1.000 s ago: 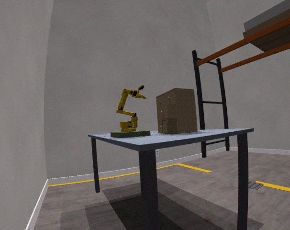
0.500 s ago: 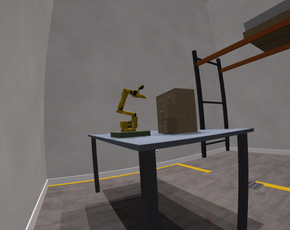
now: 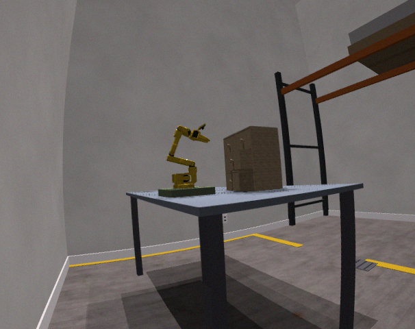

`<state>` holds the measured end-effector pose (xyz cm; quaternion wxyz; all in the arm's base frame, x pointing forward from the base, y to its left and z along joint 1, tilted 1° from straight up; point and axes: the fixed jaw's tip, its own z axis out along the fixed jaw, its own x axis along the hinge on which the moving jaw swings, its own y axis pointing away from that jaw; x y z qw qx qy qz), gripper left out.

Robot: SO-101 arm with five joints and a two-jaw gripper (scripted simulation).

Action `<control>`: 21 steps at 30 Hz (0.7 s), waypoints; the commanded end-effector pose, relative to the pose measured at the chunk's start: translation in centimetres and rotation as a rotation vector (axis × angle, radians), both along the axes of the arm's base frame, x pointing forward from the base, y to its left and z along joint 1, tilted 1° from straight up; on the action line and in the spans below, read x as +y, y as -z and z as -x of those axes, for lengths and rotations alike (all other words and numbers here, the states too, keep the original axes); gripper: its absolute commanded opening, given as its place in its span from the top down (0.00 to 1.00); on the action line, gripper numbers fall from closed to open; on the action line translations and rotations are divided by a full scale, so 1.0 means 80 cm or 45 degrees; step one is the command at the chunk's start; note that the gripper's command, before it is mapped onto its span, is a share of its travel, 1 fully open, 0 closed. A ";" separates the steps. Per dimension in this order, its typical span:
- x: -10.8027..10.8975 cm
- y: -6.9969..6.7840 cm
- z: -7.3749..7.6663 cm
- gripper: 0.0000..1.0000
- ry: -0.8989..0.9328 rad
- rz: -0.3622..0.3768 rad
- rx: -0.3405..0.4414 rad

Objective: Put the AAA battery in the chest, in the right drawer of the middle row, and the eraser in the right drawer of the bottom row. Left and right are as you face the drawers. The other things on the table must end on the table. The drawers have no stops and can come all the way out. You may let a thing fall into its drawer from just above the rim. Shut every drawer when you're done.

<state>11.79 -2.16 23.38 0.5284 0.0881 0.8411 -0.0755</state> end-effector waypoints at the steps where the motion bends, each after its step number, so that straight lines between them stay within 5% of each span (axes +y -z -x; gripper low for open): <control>1: 0.018 0.000 -0.003 0.81 -0.152 -0.012 0.006; 21: 0.103 0.000 0.018 0.81 -0.902 -0.010 0.009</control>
